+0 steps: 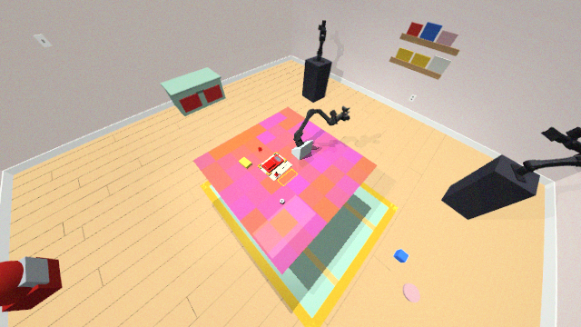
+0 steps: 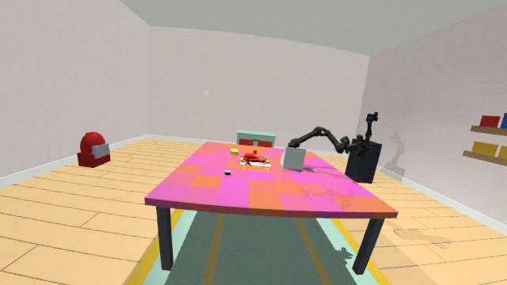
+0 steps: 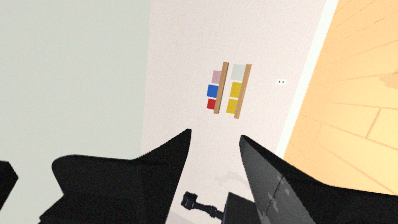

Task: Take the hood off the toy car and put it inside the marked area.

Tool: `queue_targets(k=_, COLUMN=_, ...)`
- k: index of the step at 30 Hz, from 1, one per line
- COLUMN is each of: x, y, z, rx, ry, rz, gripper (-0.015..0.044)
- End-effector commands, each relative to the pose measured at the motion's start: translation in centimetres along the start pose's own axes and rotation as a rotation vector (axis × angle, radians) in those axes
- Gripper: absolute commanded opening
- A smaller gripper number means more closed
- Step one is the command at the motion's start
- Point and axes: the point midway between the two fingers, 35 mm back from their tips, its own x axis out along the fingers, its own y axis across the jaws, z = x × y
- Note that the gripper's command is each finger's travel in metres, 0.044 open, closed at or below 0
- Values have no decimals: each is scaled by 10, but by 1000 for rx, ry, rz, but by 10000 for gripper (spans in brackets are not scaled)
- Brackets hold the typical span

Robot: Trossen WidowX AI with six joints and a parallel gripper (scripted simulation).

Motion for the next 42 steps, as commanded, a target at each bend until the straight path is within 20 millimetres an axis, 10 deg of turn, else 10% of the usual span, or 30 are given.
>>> queue_targets(k=1, x=0, y=1, z=2, rx=-3, ry=-4, rz=1, gripper=246)
queue_targets(k=9, x=-2, y=57, z=73, rx=-130, ry=-199, rz=38, gripper=440)
queue_targets(k=23, x=-52, y=169, z=197, rx=-339, ry=-570, rz=46, gripper=440)
queue_targets(k=42, x=-187, y=289, z=320, rx=-456, ry=-1059, rz=-42, gripper=440)
